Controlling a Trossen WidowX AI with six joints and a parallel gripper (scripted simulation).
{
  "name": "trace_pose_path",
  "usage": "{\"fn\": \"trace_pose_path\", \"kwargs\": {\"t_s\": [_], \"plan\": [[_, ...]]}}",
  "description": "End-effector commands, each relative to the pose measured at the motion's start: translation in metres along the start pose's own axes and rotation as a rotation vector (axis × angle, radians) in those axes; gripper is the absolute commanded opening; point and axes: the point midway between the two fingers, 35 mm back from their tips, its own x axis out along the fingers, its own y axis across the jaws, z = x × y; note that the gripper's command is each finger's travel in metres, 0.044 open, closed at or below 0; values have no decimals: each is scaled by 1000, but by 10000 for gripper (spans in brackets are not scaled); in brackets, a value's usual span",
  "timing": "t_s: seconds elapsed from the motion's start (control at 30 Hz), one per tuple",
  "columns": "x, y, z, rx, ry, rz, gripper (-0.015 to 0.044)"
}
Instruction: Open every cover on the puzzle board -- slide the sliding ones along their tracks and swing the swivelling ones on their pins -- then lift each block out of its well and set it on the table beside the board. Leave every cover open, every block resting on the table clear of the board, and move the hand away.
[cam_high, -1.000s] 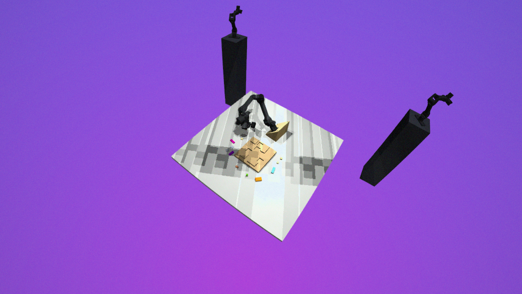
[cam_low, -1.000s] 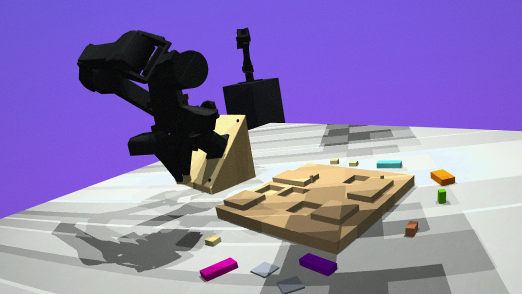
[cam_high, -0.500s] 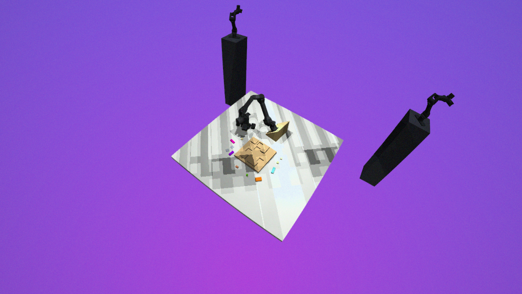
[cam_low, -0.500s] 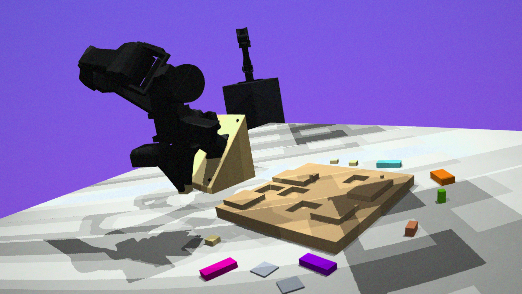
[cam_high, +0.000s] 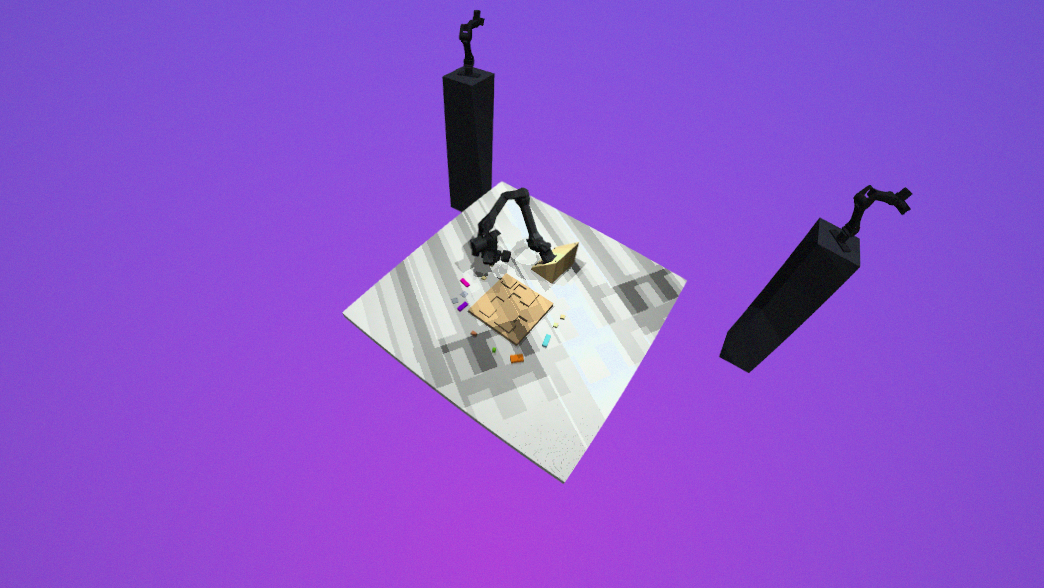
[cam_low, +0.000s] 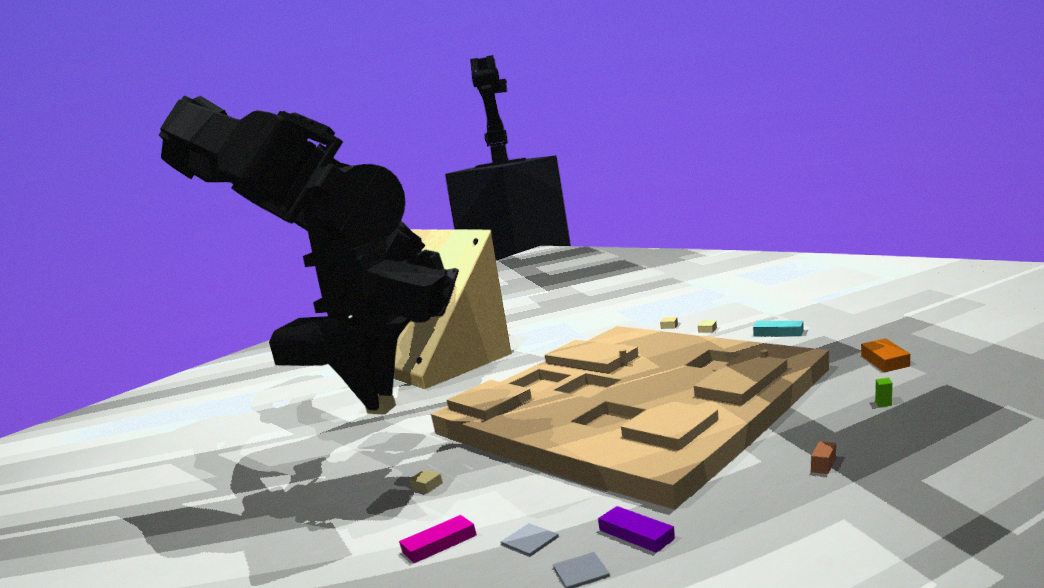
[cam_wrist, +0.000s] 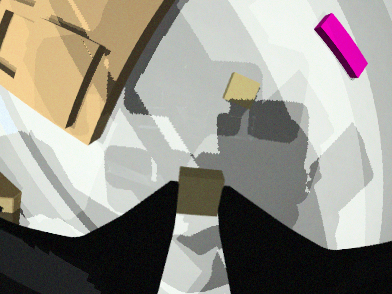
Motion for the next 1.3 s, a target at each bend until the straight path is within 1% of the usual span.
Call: {"fn": "trace_pose_path", "kwargs": {"t_s": [0.0,1.2,1.27], "plan": [[6,0,1,-4,-3,2,80],[63,-1,-7,-6,4,-17,80],[59,-2,-7,0,6,-17,133]]}}
